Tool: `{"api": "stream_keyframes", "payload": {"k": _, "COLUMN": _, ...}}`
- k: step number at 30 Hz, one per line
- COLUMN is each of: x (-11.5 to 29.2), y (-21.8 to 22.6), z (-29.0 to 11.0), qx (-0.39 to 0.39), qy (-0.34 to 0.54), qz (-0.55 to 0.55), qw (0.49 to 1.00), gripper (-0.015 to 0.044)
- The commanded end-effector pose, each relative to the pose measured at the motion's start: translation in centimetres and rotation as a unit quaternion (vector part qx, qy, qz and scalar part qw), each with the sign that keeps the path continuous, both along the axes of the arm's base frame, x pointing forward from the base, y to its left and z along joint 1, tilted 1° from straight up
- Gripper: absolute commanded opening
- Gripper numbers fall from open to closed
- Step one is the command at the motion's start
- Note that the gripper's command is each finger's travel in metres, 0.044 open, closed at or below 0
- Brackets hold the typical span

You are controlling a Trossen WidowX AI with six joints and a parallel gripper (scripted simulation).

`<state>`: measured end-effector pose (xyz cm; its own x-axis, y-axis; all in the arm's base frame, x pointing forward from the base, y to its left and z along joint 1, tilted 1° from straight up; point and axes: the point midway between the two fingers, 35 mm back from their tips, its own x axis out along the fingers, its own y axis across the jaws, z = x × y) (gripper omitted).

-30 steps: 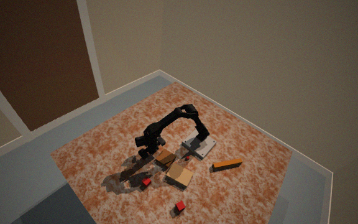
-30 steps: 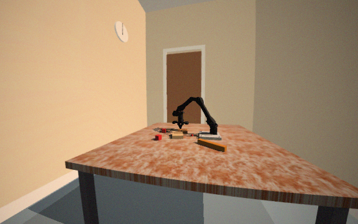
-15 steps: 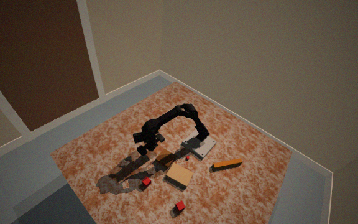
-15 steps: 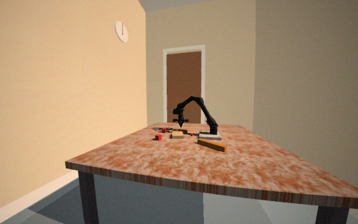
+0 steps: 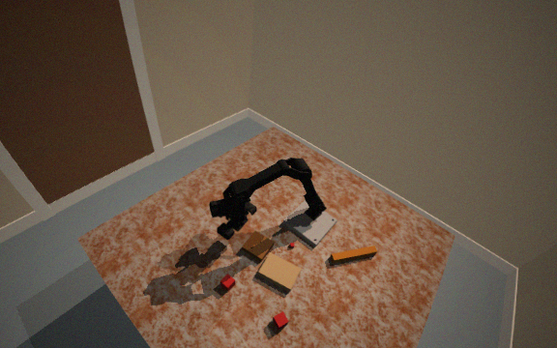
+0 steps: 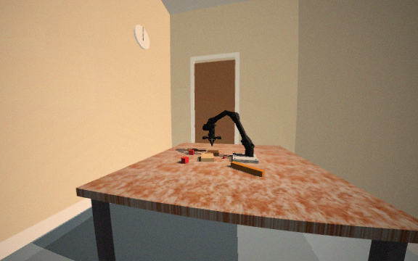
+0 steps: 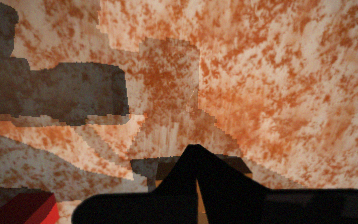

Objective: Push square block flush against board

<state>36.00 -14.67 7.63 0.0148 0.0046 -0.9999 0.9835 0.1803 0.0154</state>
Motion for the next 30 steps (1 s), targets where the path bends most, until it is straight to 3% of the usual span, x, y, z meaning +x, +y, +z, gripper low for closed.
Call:
{"api": "stream_keyframes", "payload": {"k": 1, "x": -0.9, "y": 0.4, "z": 0.5, "qx": -0.002, "qy": -0.005, "qz": 0.072, "qw": 0.997, "gripper": 0.0}}
{"api": "stream_keyframes", "payload": {"k": 15, "x": -3.9, "y": 1.6, "z": 0.6, "qx": -0.006, "qy": -0.005, "qz": 0.309, "qw": 0.951, "gripper": 0.0}}
{"api": "stream_keyframes", "payload": {"k": 30, "x": -7.2, "y": 2.9, "z": 0.3, "qx": -0.009, "qy": -0.005, "qz": 0.542, "qw": 0.84, "gripper": 0.0}}
